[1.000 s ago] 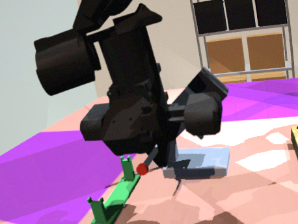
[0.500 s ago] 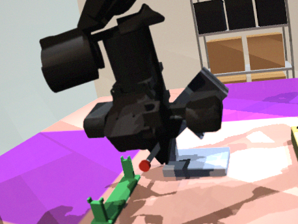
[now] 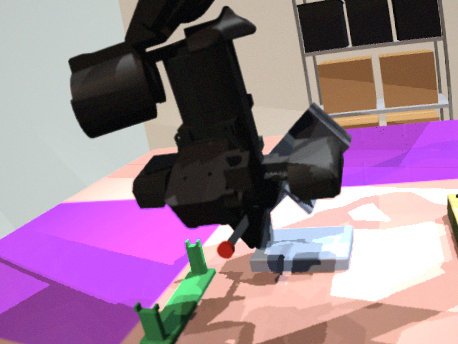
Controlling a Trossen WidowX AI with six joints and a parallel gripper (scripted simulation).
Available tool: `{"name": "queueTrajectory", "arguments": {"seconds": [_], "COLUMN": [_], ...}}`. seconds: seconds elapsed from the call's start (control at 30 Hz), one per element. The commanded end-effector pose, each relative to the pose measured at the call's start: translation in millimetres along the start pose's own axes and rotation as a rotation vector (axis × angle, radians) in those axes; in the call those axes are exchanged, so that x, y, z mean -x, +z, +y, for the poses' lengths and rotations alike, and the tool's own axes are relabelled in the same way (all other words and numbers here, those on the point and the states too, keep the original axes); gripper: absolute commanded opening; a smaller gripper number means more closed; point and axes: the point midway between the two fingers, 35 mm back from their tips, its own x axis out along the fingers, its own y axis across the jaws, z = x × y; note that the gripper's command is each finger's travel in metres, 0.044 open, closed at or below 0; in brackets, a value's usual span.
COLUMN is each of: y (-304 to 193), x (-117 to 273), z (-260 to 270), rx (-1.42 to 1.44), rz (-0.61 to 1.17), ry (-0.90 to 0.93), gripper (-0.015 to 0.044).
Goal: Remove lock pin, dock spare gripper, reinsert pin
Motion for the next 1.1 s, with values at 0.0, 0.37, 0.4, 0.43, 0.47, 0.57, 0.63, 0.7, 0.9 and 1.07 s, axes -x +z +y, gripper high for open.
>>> {"name": "queueTrajectory", "arguments": {"seconds": [0.0,0.37,0.4,0.43,0.47,0.57,0.63,0.7,0.9,1.07], "y": [-3,-9,-9,-10,-11,-12,-13,-14,-17,-20], "x": [-1,-3,-3,-3,-3,-4,-4,-4,-5,-6], "z": [0,0,0,0,0,0,0,0,0,0], "rx": [0.001,0.002,0.002,0.002,0.002,0.002,0.002,0.002,0.002,0.003], "rz": [0.004,0.004,0.004,0.004,0.004,0.004,0.004,0.004,0.004,0.003], "ry": [0.0,0.0,0.0,0.001,0.001,0.001,0.001,0.002,0.003,0.004], "gripper": [0.0,0.0,0.0,0.0,0.0,0.0,0.0,0.0,0.0,0.0]}}
